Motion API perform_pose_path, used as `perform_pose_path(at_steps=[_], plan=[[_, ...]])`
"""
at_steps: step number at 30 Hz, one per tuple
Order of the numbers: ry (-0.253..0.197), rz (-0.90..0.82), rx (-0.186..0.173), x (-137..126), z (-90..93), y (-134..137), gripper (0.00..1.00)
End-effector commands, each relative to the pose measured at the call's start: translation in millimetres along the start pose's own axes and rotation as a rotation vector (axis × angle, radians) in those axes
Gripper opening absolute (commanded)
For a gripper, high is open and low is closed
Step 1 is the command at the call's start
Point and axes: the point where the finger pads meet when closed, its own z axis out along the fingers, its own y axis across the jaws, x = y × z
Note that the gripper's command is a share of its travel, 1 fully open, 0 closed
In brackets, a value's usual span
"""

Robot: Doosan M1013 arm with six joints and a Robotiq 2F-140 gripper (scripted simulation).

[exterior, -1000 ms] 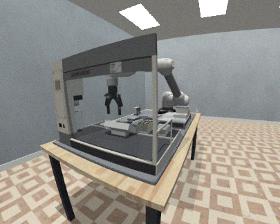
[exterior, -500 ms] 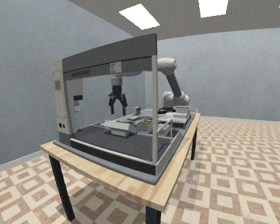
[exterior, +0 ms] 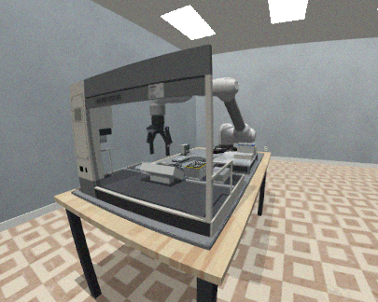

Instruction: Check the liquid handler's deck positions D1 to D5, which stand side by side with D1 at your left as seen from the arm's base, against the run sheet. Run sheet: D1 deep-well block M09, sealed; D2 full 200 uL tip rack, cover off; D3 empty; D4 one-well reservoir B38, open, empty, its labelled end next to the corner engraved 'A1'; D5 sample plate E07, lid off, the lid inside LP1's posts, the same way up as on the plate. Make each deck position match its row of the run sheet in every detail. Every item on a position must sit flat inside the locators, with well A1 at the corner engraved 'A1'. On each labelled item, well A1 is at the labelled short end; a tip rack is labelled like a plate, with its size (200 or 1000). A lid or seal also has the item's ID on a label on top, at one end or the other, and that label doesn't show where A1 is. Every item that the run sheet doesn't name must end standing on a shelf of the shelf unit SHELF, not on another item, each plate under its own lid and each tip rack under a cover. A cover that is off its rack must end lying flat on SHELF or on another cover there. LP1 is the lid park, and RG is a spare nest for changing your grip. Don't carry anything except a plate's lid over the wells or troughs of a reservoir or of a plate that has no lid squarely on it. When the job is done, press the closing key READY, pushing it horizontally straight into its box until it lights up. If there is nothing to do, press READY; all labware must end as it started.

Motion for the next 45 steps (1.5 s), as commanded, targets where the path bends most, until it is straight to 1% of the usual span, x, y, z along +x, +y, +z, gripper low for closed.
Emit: perform_pose_path(at_steps=[1, 14, 29, 31, 41, 45], plan=[[0.006, 0.003, -0.001, 1, -4.6, -1, 0.79], [0.006, 0.003, -0.001, 1, -4.6, -1, 0.79], [0.007, 0.004, 0.0, 0, -5.1, -79, 0.79], [0.007, 0.004, 0.0, 0, -5.1, -79, 0.79], [0.009, 0.005, 0.001, 1, -6.2, -128, 0.79], [0.006, 0.003, -0.001, 1, -4.5, -125, 0.79]])
